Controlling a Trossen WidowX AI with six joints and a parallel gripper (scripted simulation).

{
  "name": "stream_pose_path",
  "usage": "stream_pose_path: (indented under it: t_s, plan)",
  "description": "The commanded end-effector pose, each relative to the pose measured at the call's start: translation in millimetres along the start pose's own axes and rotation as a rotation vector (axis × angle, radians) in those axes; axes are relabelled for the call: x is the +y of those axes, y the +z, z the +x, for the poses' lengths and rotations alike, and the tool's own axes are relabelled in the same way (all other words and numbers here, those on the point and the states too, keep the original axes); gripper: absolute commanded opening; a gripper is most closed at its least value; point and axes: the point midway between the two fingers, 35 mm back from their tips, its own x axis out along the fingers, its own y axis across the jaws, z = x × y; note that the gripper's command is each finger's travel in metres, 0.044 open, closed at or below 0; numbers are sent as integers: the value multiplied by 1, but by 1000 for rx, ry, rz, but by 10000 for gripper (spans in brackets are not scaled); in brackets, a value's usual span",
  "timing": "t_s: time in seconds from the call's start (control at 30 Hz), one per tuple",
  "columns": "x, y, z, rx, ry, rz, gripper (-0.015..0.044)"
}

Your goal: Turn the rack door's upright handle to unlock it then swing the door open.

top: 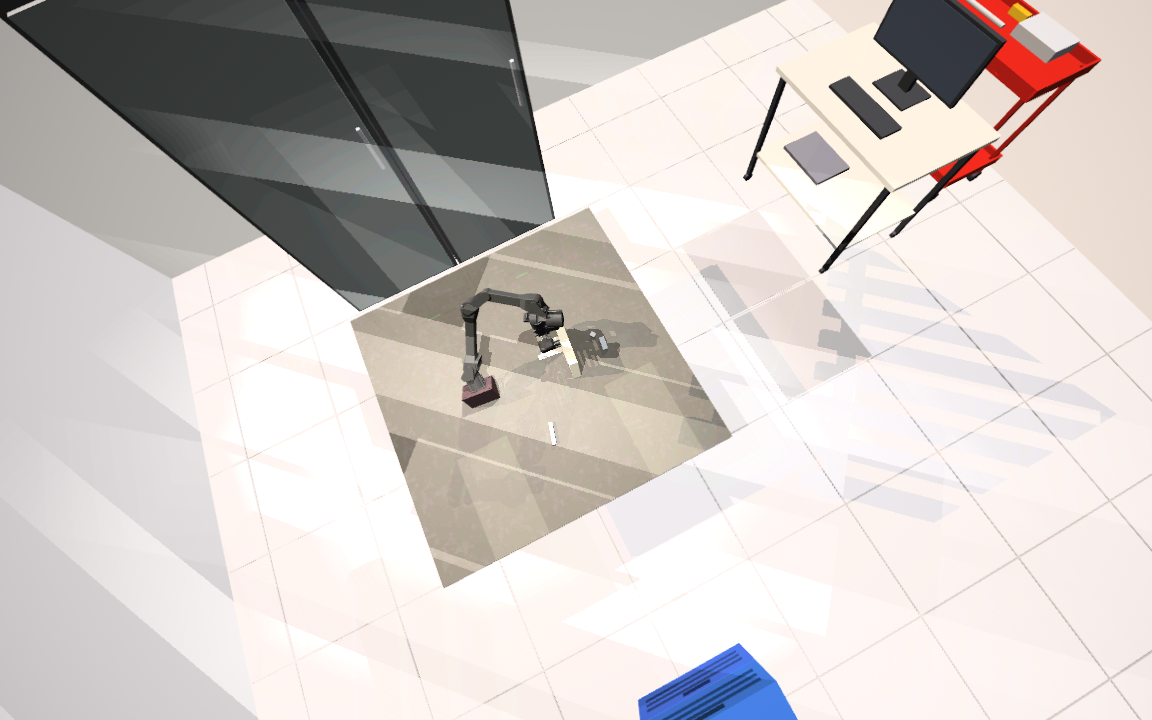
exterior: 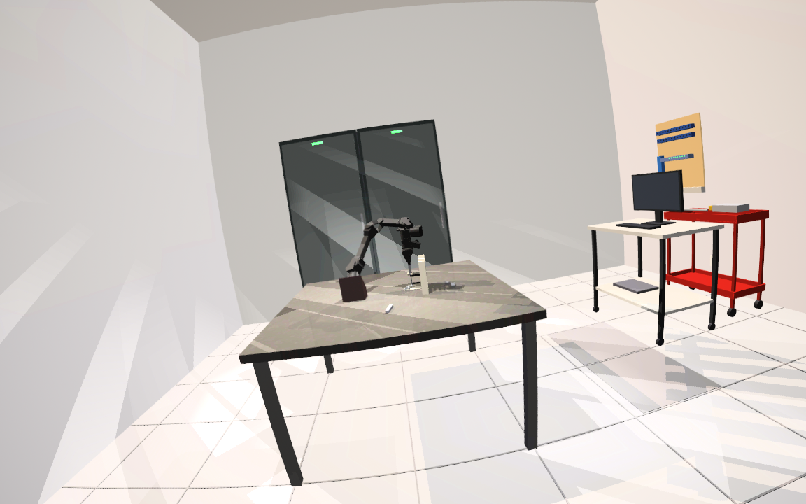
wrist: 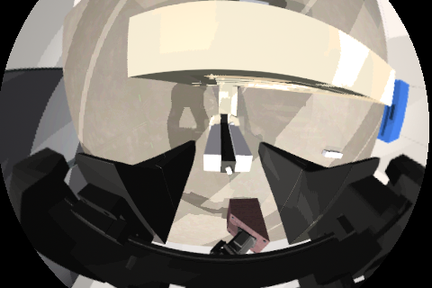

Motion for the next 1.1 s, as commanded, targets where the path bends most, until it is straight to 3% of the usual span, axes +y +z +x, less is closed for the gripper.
stream_pose_path:
  t_s: [0.0, 0.37, 0.63, 1.07]
  plan:
    - [0, -2, 9, 5, 5, 7, 281]
    - [1, -3, 24, 11, 3, 9, 281]
    - [1, -3, 24, 11, 3, 9, 71]
    - [1, -3, 24, 11, 3, 0, 9]
